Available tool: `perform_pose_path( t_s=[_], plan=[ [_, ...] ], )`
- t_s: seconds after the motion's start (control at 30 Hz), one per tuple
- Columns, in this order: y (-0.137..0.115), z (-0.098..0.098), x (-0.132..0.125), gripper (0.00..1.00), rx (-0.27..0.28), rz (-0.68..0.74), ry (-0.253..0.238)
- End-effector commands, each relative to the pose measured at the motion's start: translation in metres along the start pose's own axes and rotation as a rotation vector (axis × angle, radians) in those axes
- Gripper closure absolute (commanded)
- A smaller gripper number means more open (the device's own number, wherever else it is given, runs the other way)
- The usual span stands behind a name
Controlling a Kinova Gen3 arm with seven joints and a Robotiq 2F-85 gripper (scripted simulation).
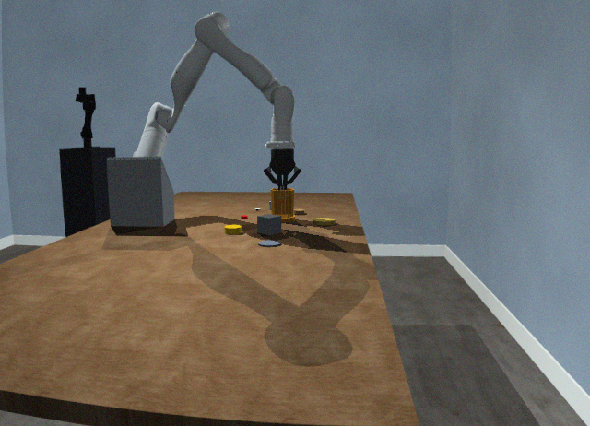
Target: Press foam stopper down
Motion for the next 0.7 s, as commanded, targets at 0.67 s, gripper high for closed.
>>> perform_pose_path(
  t_s=[0.67],
  plan=[
    [0.0, -0.034, 0.0, 1.0, 0.0, 0.0, 0.002]
  ],
)
Point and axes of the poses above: the point where the finger pads meet when closed, its own z axis out along the fingers, its own x axis across the jaws, y = z × x, the point moved 4 cm from there along -z, back along the fingers, and after that the axes turned 8 degrees about z, right-handed, at the moved point
